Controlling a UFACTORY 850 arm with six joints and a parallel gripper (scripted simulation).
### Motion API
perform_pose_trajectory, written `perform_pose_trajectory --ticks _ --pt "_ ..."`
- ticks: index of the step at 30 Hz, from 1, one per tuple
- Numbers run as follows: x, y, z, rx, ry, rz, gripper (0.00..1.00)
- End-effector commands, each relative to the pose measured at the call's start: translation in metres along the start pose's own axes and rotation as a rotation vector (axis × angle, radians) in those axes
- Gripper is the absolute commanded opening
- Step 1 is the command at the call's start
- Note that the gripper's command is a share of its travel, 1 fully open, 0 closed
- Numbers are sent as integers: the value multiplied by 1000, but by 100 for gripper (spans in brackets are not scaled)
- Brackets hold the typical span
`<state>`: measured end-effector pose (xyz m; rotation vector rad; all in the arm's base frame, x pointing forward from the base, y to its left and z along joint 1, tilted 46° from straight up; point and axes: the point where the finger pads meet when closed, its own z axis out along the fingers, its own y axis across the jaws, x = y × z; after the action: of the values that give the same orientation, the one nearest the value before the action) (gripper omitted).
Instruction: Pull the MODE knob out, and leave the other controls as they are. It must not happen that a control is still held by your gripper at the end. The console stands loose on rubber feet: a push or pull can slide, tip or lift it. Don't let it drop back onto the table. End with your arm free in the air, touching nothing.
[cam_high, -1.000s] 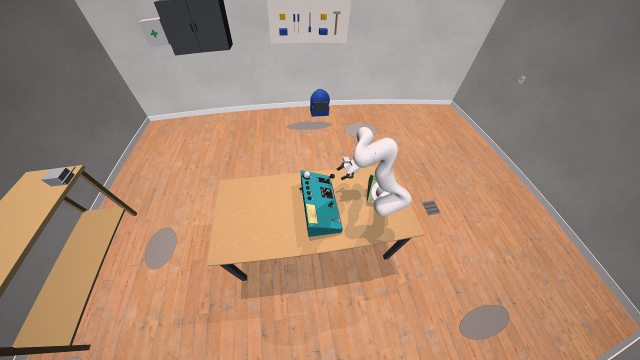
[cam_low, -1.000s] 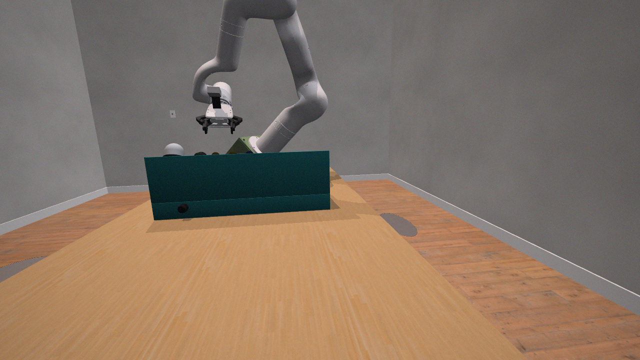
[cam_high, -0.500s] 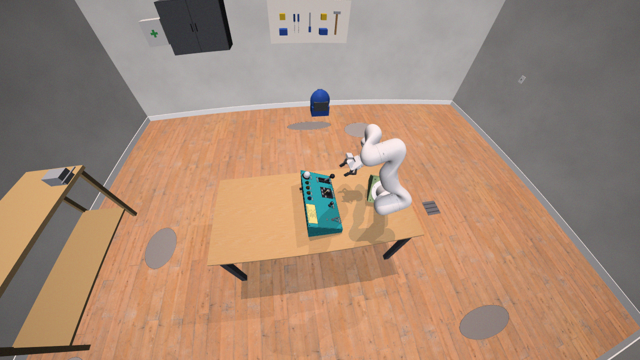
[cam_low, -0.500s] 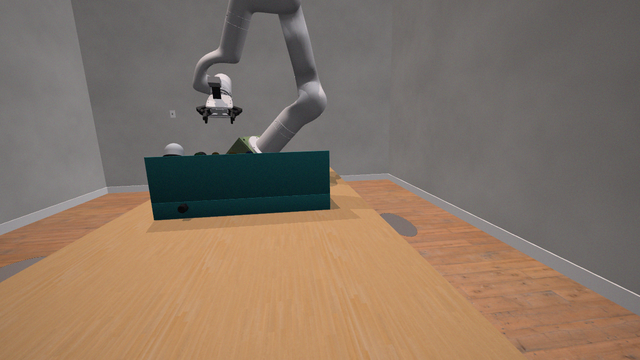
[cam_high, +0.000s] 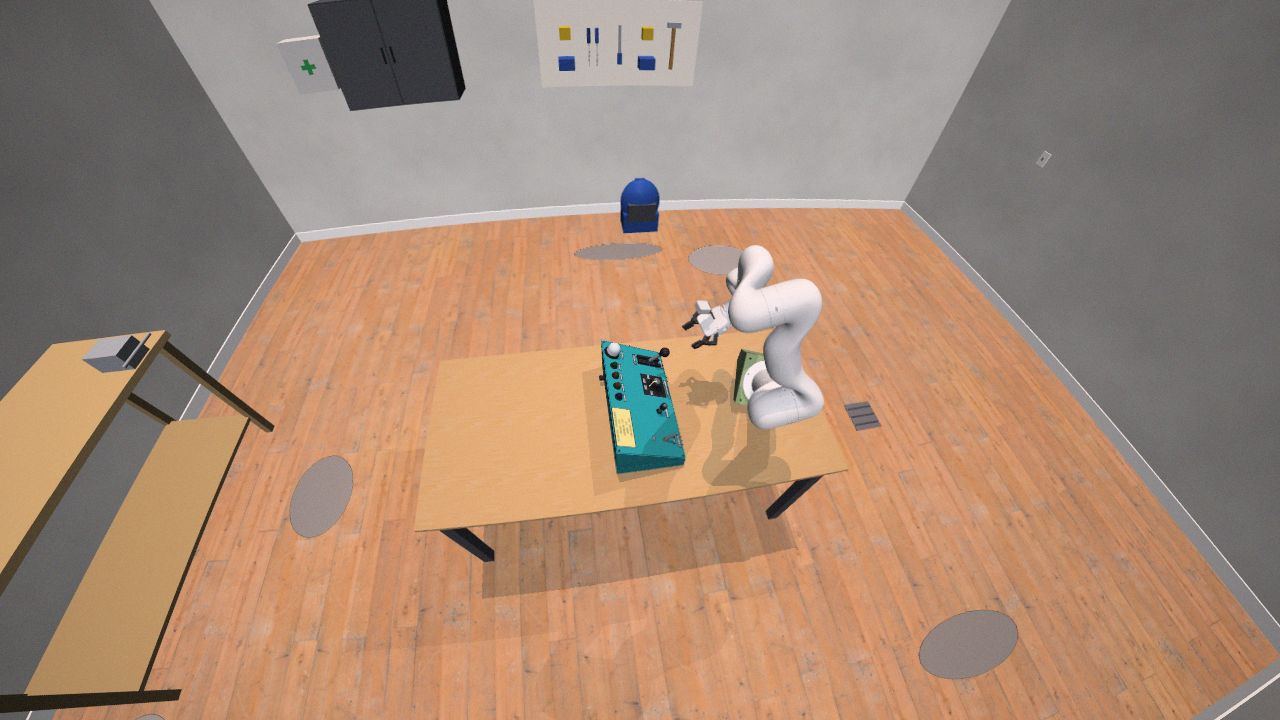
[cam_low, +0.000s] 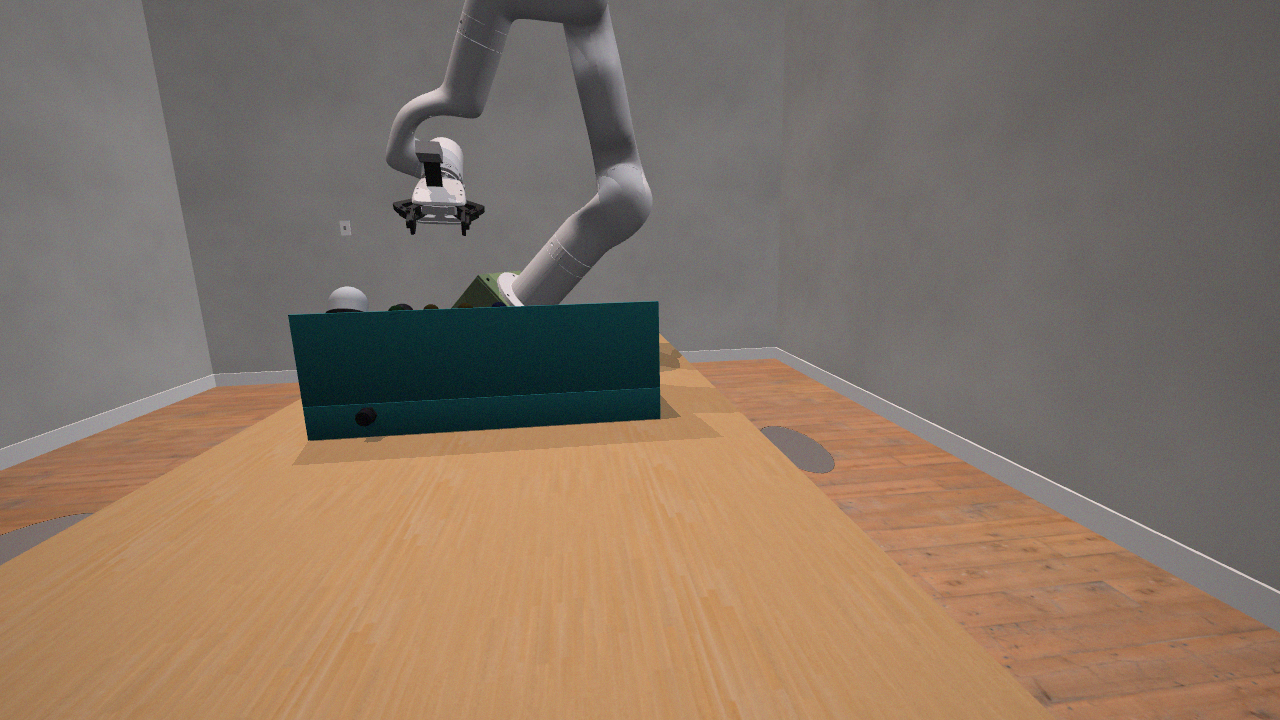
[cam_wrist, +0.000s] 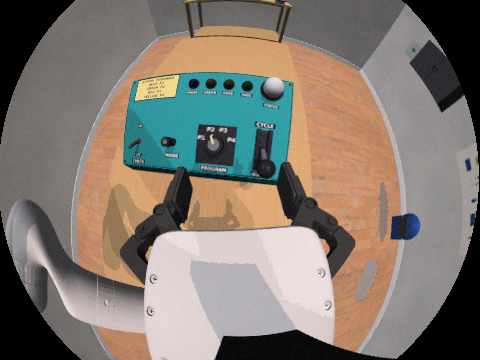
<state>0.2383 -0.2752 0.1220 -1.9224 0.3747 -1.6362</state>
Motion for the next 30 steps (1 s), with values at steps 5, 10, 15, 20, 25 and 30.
perform_pose_trajectory --ticks 5,10,15,20,25,30 --pt "4 -6 4 5 -29 8 100" --pt "16 -53 44 16 -225 67 100" --pt "18 -71 57 11 -290 84 100" --pt "16 -109 78 -12 -410 110 100" --pt "10 -142 92 -44 -496 124 100" --pt "5 -161 98 -68 -542 130 100"
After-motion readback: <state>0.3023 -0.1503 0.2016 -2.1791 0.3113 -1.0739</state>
